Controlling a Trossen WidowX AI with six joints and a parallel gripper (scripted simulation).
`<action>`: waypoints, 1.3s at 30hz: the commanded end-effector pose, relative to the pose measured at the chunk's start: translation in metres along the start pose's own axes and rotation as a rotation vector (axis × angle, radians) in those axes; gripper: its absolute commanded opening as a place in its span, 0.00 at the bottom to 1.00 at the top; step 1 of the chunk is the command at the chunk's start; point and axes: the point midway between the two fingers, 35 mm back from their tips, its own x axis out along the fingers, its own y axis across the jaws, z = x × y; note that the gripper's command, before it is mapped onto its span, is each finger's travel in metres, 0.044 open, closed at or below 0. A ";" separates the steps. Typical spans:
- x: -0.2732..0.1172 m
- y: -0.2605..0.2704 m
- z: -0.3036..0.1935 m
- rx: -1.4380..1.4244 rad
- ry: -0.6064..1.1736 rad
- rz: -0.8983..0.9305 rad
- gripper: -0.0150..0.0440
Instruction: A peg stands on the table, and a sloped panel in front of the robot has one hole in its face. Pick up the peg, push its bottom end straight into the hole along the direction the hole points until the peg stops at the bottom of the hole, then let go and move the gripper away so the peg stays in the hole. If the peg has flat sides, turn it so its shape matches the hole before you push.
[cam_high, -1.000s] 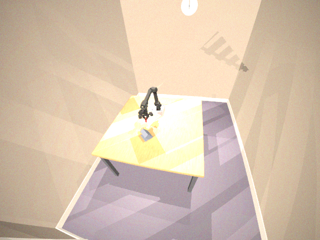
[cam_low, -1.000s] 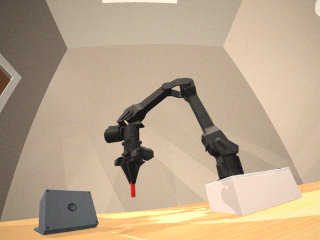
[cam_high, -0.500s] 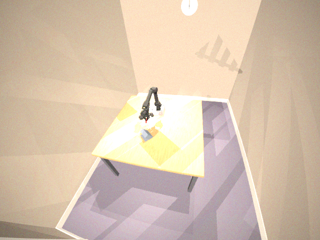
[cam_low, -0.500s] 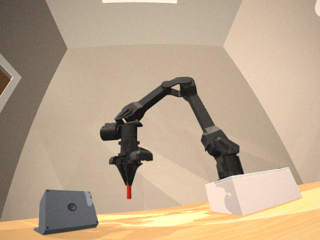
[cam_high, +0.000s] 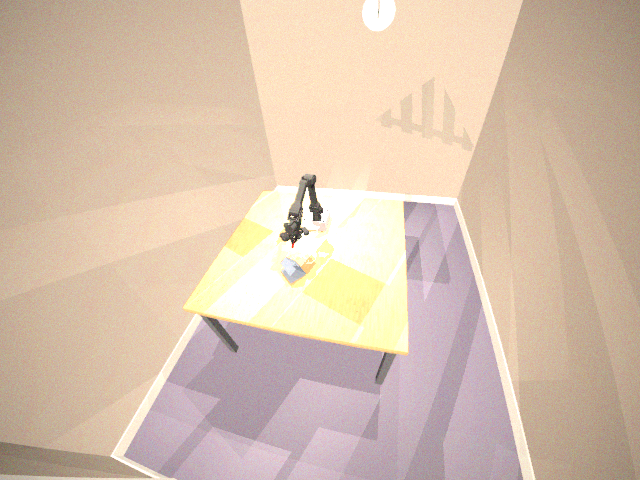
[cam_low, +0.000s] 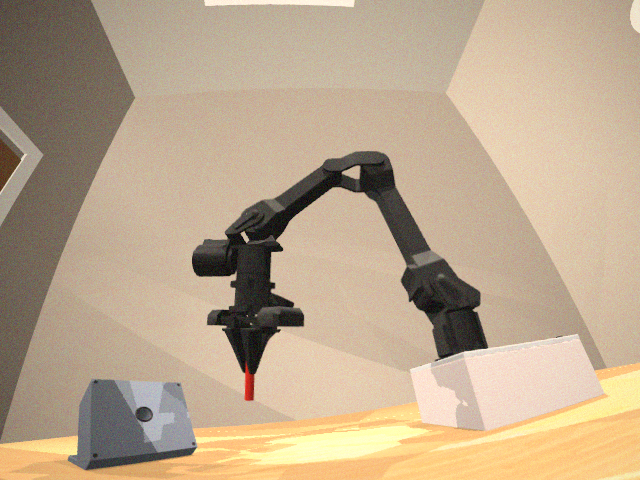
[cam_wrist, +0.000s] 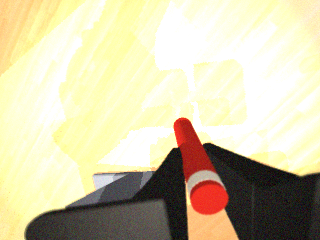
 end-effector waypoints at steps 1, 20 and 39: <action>0.001 -0.002 -0.003 -0.035 -0.010 0.021 0.25; 0.001 -0.004 -0.024 -0.167 -0.037 0.129 0.25; -0.002 -0.009 -0.044 -0.291 -0.063 0.238 0.25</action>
